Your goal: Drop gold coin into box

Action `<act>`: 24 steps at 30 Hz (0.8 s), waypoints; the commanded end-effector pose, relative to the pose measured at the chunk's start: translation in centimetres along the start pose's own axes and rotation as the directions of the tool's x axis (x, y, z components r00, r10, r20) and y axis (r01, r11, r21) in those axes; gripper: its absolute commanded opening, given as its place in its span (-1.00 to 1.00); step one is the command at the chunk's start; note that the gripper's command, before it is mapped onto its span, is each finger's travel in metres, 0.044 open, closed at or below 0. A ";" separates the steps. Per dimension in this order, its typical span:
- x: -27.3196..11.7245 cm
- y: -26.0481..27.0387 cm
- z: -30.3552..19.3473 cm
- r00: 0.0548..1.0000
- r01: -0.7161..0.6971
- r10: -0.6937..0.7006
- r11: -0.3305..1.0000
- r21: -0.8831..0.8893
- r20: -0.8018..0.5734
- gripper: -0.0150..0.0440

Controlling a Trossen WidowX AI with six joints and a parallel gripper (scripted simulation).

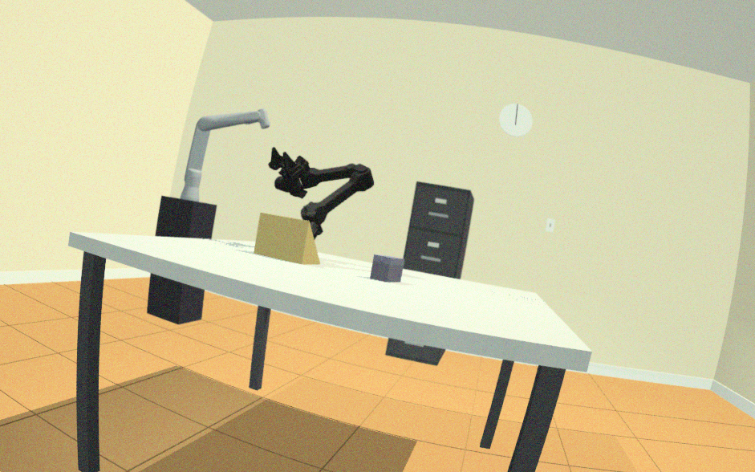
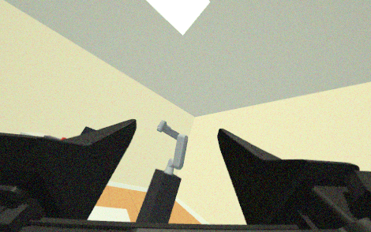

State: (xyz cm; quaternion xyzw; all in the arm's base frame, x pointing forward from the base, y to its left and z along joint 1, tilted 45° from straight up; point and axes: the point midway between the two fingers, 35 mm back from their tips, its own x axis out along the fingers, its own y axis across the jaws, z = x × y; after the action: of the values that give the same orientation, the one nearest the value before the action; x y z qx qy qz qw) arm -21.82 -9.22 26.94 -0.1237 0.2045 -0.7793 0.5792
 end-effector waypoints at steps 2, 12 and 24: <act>-0.1 -0.1 -0.1 1.000 0.005 -0.005 1.000 0.012 -0.014 0.69; -8.3 -4.3 -4.1 0.901 0.374 -0.284 0.892 0.254 -0.329 0.05; -24.3 -4.3 -5.9 0.471 0.880 -0.573 0.359 0.311 -0.671 0.05</act>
State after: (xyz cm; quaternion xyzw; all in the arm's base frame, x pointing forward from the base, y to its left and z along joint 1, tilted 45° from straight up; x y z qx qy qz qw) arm -22.82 11.81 25.24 0.1531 0.0330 -0.9698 0.1868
